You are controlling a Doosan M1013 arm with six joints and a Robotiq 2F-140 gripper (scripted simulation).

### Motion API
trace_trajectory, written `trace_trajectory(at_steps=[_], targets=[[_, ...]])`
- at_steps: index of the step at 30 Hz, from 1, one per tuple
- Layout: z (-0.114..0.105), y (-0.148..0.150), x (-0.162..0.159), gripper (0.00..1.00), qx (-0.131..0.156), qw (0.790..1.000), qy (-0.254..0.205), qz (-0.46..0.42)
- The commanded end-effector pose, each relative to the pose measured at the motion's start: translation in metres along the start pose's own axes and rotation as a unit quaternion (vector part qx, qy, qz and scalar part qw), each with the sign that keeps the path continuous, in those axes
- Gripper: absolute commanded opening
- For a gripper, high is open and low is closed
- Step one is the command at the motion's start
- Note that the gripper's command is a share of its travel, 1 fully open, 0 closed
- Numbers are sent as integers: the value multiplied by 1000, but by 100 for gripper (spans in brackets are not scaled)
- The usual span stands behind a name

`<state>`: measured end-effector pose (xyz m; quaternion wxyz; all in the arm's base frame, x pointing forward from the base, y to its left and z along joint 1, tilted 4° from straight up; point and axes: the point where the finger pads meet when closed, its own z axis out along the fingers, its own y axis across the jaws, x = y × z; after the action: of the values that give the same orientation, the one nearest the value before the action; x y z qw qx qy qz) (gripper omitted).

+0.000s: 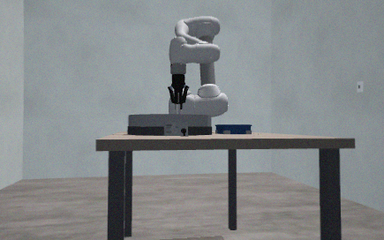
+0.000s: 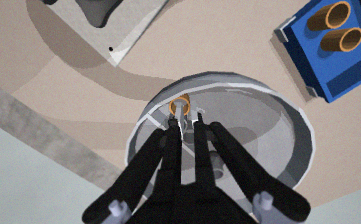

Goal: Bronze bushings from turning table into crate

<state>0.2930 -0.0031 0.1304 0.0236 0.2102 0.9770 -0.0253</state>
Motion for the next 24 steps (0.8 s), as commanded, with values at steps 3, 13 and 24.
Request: trace_trajectory(at_steps=[3,13,24], targets=[[6,-4,2,10,5,1000,2,-2],[13,-4,2,10,5,1000,2,-2],[13,-4,2,10,5,1000,2,-2]])
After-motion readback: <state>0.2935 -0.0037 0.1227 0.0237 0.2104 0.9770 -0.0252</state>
